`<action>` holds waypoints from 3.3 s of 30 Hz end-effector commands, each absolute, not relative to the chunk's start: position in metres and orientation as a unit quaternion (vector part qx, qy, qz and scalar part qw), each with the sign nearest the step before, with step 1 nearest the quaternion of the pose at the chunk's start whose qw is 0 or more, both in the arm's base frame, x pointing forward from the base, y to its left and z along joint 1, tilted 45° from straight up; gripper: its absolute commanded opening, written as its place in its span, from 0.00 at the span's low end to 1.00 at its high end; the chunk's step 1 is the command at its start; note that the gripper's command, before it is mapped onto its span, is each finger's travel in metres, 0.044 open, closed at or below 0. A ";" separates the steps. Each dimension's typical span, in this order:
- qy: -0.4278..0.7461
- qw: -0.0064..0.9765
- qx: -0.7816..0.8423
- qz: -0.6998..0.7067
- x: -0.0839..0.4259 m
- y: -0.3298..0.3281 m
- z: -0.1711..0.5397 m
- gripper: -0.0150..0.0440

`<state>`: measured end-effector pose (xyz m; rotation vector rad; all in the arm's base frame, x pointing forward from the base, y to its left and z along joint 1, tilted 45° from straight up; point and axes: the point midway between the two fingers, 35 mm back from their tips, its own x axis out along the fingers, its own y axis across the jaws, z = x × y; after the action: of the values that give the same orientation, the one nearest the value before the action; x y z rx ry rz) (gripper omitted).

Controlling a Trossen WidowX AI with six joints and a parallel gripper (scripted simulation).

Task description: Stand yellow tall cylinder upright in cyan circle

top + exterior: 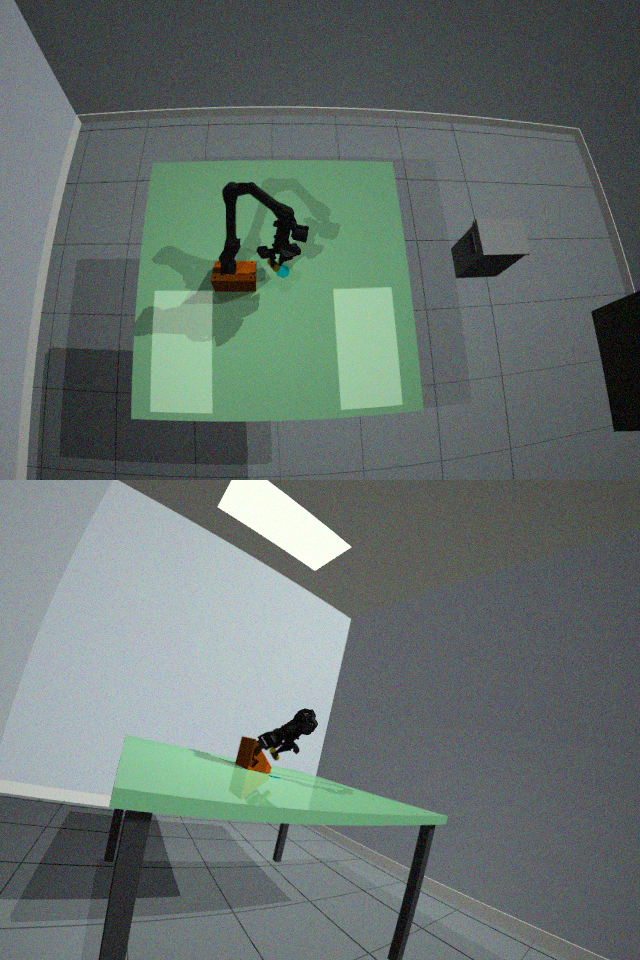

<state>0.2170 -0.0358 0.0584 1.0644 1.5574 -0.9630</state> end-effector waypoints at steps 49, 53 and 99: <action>0.526 0.582 0.372 -0.496 0.216 -0.036 0.062 0.43; 0.515 0.589 0.370 -0.501 0.217 -0.036 0.063 0.43; 0.363 0.673 0.363 -0.533 0.226 -0.032 0.080 0.43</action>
<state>0.2267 -0.0324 0.0801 0.8182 0.8402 -1.1962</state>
